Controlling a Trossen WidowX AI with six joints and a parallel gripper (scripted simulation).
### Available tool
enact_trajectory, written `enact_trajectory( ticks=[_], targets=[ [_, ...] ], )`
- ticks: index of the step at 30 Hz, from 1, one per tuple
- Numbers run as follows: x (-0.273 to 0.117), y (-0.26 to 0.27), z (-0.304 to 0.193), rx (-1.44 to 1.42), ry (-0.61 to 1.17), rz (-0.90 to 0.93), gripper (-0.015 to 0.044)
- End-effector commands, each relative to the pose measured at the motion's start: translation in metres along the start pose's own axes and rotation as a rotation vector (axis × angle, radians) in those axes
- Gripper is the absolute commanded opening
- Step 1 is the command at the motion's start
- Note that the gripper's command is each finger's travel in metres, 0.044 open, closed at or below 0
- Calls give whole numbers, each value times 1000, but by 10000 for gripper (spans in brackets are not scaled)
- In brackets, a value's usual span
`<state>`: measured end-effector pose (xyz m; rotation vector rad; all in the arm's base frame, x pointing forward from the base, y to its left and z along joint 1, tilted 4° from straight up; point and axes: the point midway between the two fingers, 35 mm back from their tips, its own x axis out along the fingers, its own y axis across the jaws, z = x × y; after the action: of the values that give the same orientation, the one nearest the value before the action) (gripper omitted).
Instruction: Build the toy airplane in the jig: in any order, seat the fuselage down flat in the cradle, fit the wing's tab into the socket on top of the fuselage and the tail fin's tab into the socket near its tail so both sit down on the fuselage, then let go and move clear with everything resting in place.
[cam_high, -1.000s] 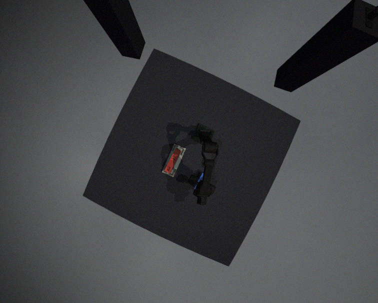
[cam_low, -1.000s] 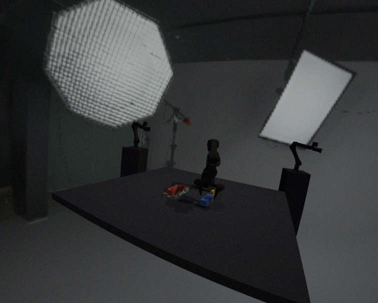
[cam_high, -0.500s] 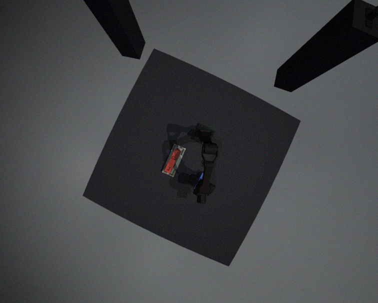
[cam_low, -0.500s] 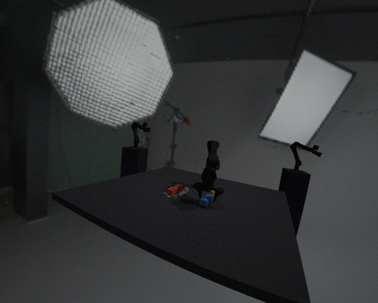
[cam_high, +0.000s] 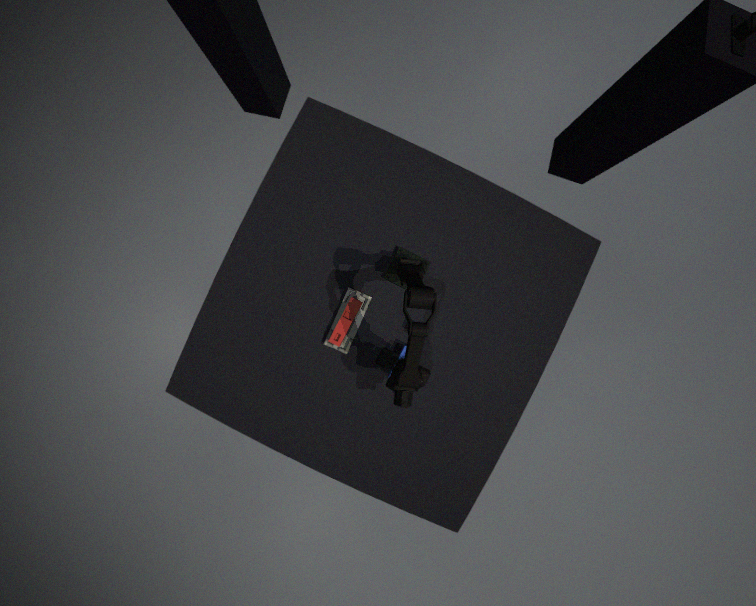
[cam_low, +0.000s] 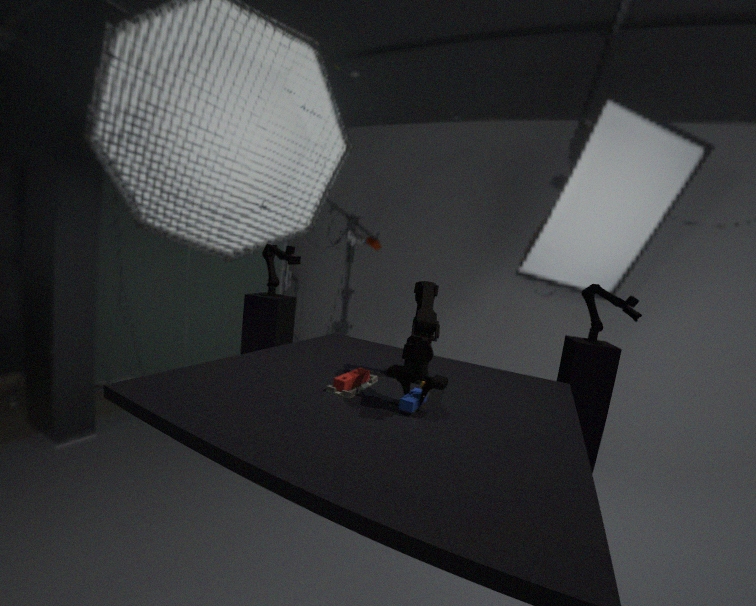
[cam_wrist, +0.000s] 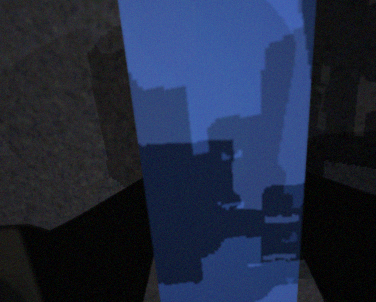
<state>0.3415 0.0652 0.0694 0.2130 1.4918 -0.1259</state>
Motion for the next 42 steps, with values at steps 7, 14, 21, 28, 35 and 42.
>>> enact_trajectory(
  ticks=[7, 14, 21, 28, 35, 42],
  targets=[
    [-12, 0, 6, -7, -43, 8, 0],
    [-29, 0, 10, -11, -57, 10, 0],
    [-50, 2, 11, -7, -45, 8, 0],
    [-72, 2, 10, -4, -32, 6, 0],
    [-94, 2, 7, 0, -20, 3, 0],
    [-116, 1, 3, 3, -7, 1, 0]
  ],
)
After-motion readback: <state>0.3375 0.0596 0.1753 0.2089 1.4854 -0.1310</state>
